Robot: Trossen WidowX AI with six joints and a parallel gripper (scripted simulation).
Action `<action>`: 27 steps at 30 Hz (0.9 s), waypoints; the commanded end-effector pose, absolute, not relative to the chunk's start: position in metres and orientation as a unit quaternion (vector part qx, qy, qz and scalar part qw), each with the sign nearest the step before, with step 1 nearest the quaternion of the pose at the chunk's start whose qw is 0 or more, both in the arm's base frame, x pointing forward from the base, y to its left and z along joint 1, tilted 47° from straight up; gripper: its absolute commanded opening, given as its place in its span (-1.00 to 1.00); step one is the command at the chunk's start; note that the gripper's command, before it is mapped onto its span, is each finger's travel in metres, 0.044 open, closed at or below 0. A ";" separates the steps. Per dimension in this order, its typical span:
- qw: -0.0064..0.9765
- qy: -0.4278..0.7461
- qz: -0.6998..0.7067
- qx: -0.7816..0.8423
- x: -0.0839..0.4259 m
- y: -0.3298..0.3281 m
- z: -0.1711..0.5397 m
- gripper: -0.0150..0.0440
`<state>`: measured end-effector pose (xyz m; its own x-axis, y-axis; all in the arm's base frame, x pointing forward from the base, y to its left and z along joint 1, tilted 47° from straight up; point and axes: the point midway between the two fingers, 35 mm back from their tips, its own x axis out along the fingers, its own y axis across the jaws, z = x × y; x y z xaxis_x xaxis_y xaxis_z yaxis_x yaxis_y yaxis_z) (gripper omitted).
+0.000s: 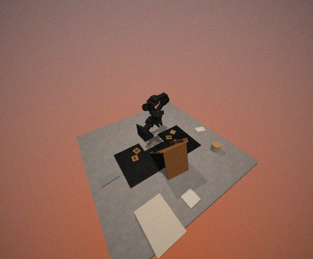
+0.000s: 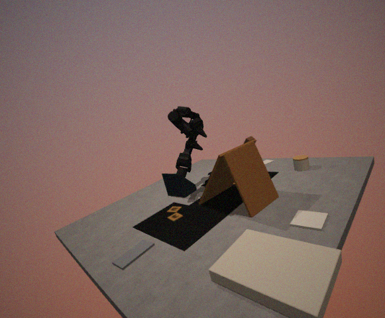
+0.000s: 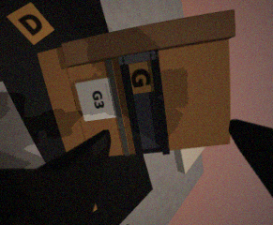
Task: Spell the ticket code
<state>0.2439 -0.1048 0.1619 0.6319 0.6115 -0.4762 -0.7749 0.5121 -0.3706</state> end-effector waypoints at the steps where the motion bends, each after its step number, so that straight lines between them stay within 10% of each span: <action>1: 0.845 0.099 0.382 -0.361 0.234 -0.107 0.168 1.00; 17: 0.845 0.099 0.382 -0.361 0.234 -0.107 0.168 1.00; 21: 0.848 0.130 0.394 -0.331 0.238 -0.113 0.154 0.66; 27: 0.852 0.235 0.416 -0.214 0.249 -0.131 0.105 0.66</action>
<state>0.2427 -0.1208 0.1359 0.6150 0.5888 -0.5244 -0.7860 0.5113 -0.3476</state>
